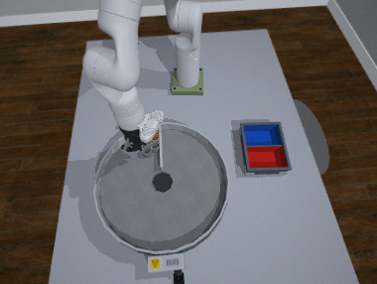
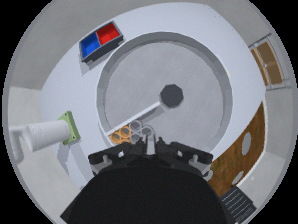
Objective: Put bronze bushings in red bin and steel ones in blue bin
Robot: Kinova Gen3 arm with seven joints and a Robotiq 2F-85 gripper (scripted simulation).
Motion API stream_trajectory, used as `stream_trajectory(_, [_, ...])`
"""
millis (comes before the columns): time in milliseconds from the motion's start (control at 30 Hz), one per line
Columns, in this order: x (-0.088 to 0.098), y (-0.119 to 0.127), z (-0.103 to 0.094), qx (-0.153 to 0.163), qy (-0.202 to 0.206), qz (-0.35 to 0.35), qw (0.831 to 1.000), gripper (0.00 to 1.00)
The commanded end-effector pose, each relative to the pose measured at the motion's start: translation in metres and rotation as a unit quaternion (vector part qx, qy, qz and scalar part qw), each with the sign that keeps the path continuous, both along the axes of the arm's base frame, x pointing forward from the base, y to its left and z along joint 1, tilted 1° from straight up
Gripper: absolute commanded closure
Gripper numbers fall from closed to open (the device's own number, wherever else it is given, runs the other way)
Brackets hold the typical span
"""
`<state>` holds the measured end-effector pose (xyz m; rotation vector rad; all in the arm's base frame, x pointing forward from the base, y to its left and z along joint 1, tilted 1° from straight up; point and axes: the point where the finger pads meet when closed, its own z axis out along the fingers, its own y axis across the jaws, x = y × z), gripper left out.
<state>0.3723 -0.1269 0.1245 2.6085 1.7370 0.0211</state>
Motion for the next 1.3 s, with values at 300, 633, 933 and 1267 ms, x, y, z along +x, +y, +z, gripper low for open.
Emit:
stream_trajectory(300, [0.000,0.000,-0.008,0.000,-0.001,0.000,1.000,0.86])
stream_trajectory(633, [0.001,-0.001,-0.029,0.000,-0.001,-0.001,1.000,0.86])
stream_trajectory(933, [0.001,-0.001,-0.041,-0.001,0.000,-0.001,1.000,0.86])
stream_trajectory(1267, [0.001,-0.001,-0.044,-0.001,0.000,-0.001,1.000,0.86])
